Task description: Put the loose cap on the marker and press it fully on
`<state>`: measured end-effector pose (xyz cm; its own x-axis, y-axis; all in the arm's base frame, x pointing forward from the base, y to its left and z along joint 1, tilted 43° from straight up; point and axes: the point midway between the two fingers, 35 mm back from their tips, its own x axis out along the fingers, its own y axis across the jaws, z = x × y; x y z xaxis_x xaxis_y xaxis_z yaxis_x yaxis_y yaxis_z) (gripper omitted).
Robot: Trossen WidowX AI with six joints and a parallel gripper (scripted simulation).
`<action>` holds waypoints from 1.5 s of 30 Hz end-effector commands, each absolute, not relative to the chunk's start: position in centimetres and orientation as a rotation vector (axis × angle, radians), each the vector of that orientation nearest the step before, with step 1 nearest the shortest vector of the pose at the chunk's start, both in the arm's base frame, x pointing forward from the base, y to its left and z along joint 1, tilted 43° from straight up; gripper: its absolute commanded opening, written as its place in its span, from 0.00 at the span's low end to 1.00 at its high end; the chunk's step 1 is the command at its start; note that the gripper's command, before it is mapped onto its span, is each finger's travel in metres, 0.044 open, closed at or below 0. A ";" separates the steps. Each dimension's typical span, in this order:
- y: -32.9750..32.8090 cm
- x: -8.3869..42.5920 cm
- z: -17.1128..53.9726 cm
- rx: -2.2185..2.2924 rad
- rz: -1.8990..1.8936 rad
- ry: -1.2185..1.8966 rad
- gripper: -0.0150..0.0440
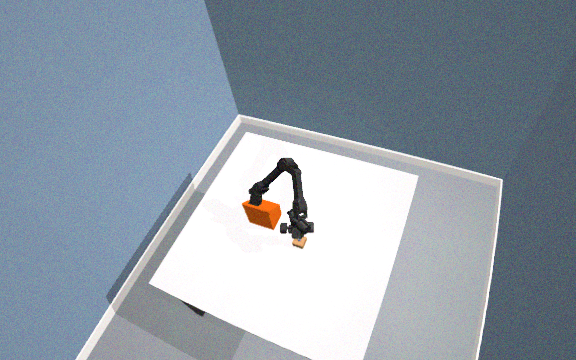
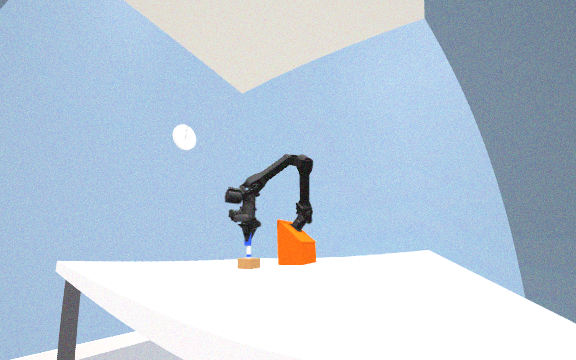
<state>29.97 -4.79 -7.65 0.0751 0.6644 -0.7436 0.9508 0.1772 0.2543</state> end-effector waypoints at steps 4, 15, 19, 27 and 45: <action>-3.0 30.0 -9.4 1.548 -0.441 1.680 0.25; -2.8 30.0 -9.4 1.548 -0.440 1.680 0.25; -2.8 30.0 -9.4 1.548 -0.440 1.680 0.25; -2.9 30.0 -9.4 1.543 -0.439 1.680 0.57; -7.8 29.6 -4.1 1.541 -0.442 1.679 1.00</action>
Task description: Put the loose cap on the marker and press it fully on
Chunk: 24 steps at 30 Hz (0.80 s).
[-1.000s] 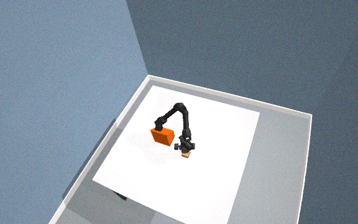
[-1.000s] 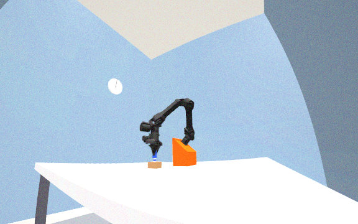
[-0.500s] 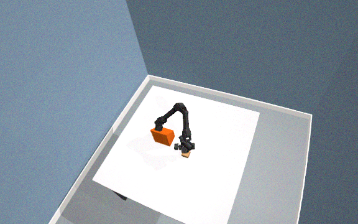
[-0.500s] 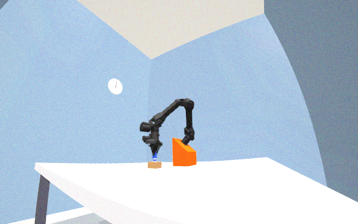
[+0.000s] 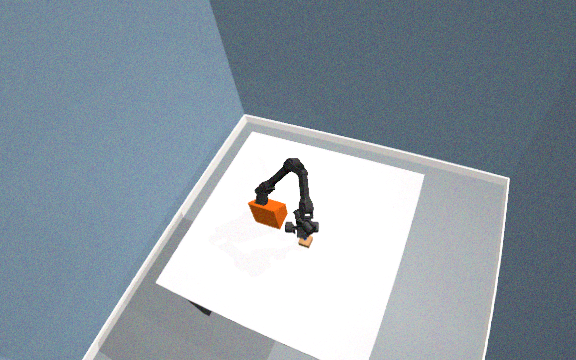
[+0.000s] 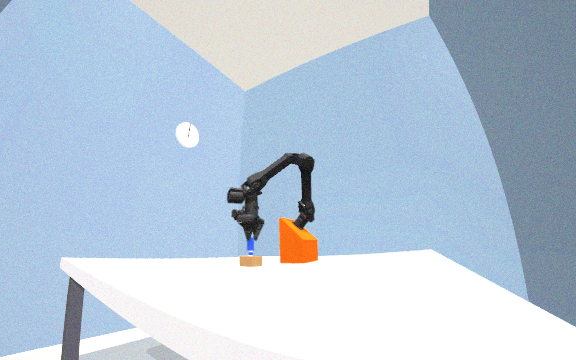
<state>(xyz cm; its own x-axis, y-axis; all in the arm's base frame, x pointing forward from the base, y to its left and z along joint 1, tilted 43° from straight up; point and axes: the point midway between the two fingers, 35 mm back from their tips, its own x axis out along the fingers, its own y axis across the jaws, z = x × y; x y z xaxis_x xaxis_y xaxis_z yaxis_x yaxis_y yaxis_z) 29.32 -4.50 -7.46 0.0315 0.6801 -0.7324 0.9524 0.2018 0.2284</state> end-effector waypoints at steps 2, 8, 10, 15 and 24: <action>-8.0 29.6 -3.9 1.541 -0.442 1.679 1.00; -8.0 29.6 -3.9 1.494 -0.383 1.677 0.91; -7.9 29.6 -4.1 1.361 -0.224 1.665 0.82; -7.8 29.5 -4.5 0.984 0.183 1.584 0.60; -7.6 29.5 -4.9 0.637 0.512 1.457 0.25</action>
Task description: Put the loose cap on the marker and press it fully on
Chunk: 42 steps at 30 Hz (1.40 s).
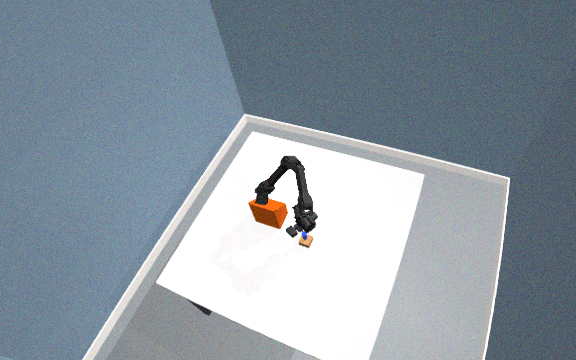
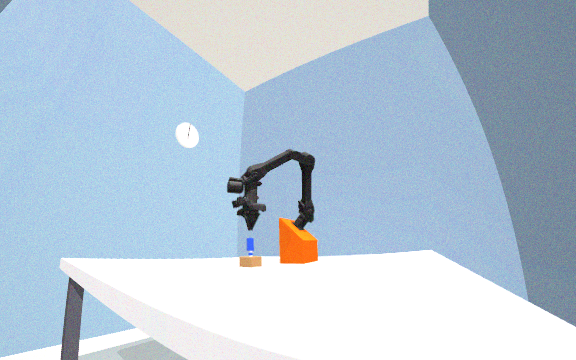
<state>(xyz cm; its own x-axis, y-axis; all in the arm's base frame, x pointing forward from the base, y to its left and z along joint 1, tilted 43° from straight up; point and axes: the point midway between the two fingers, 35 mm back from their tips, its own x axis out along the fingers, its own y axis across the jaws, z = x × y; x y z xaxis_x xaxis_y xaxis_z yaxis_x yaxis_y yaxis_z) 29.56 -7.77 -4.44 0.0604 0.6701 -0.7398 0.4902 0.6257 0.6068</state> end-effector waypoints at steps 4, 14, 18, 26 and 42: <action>-7.6 29.5 -4.9 0.637 0.512 1.457 0.25; -7.6 29.5 -4.9 0.637 0.512 1.457 0.25; -7.5 29.5 -5.0 0.637 0.512 1.457 0.25; -6.7 29.5 -5.8 0.637 0.512 1.457 0.25; -5.1 29.7 -7.6 0.638 0.513 1.457 0.25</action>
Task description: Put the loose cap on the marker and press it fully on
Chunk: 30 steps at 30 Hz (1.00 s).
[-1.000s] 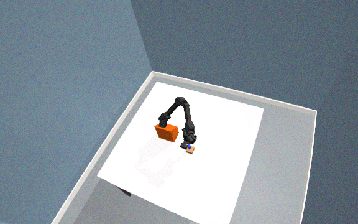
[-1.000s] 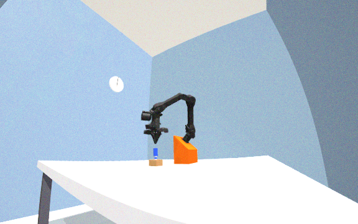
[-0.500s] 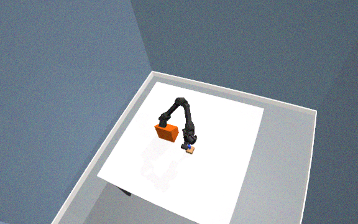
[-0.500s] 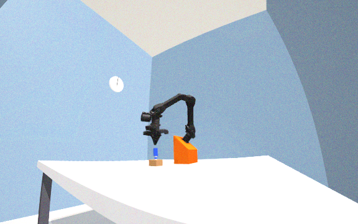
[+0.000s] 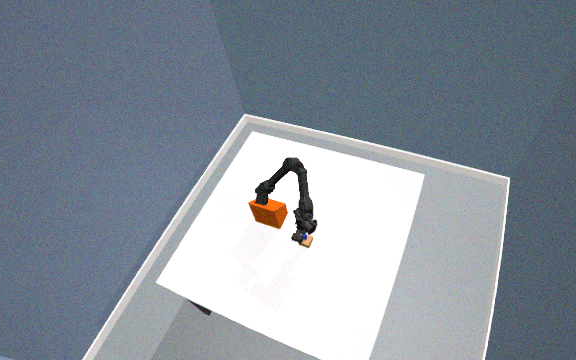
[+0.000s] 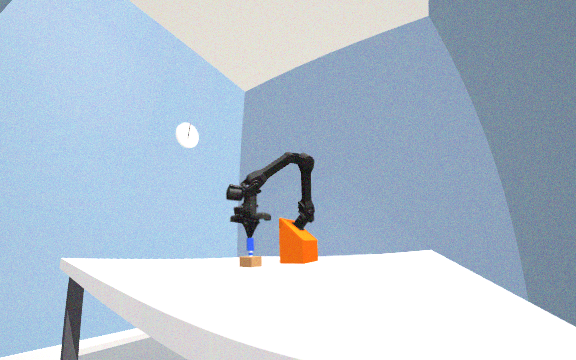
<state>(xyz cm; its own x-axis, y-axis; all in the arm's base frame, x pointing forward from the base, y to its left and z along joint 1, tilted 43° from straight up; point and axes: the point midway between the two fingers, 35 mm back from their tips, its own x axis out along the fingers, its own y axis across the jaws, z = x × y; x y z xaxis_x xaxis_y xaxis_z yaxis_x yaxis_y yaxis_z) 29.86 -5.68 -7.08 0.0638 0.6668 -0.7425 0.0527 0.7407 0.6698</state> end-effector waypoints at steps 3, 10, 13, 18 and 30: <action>-4.9 29.7 -7.8 0.638 0.513 1.457 0.25; -5.4 30.0 -7.4 0.628 0.511 1.448 0.25; -7.3 30.1 -5.7 0.627 0.507 1.449 0.25; -11.5 29.4 -0.8 0.627 0.507 1.451 0.25; -11.5 29.4 -0.8 0.627 0.507 1.451 0.57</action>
<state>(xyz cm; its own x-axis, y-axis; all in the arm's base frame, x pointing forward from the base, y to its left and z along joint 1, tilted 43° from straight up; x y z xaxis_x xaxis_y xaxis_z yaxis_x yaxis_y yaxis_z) 29.30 -11.25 -1.05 0.0648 0.6679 -0.7414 0.0614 0.7389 0.6710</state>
